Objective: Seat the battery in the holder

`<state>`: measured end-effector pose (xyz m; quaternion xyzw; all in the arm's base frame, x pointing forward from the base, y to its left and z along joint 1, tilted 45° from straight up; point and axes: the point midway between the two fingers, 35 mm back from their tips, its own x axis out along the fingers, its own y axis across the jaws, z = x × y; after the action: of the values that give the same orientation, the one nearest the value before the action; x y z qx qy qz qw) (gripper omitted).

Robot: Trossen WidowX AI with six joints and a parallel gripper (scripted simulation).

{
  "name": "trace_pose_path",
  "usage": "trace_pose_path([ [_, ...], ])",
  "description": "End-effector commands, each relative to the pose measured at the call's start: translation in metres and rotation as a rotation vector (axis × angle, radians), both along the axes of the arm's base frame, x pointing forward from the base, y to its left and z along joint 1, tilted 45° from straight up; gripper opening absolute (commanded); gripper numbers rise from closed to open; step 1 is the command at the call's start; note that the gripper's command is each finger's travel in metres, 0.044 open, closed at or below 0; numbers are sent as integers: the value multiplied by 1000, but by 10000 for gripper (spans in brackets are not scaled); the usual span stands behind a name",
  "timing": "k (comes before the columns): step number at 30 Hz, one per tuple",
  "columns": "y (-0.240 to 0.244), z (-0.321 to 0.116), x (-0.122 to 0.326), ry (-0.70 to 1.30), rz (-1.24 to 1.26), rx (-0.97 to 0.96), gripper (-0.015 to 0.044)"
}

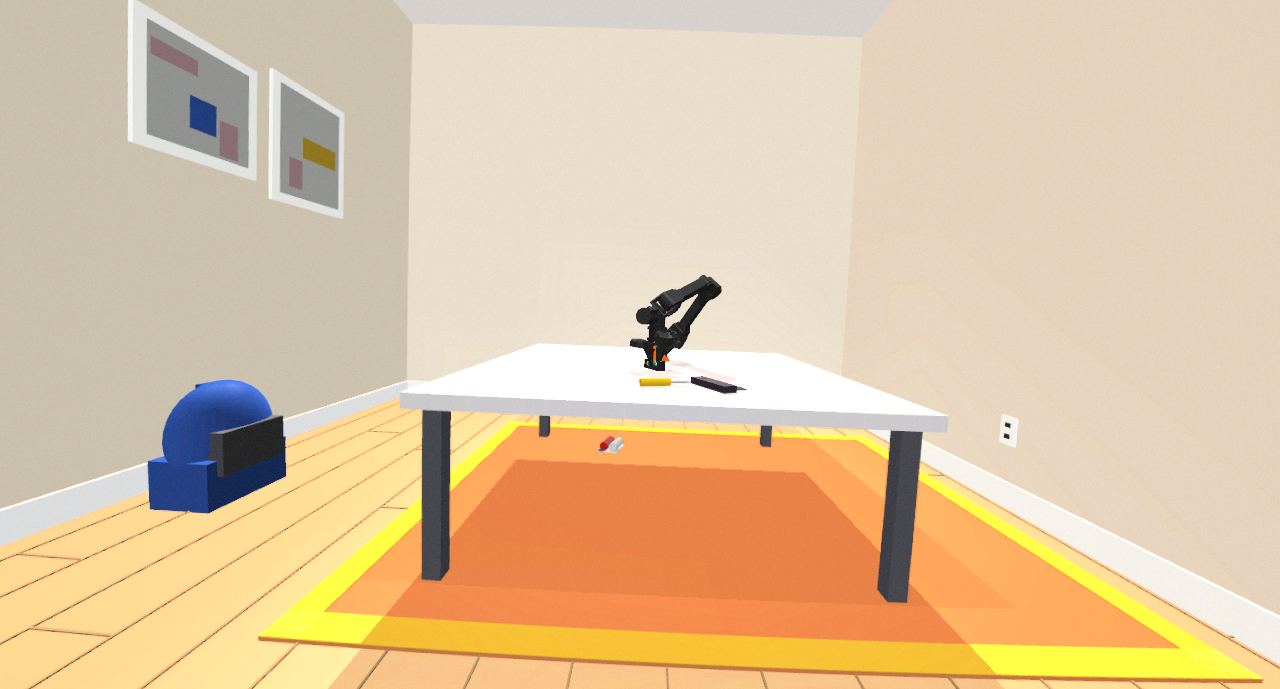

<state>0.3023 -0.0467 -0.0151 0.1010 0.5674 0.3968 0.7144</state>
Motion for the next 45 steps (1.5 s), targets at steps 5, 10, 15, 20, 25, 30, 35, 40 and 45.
trace_pose_path([
  [5,2,3,6,-10,3,2,79],
  [10,2,3,6,-8,5,-1,79],
  [15,2,3,5,-7,5,-2,79],
  [20,3,3,5,-7,5,-3,79],
  [25,3,3,5,-7,5,-3,106],
  [30,2,3,5,-7,5,-3,181],
  [35,-3,8,5,-5,7,-5,181],
  [40,-8,13,4,-4,9,-6,181],
  [45,-20,24,5,-3,6,-5,286],
])
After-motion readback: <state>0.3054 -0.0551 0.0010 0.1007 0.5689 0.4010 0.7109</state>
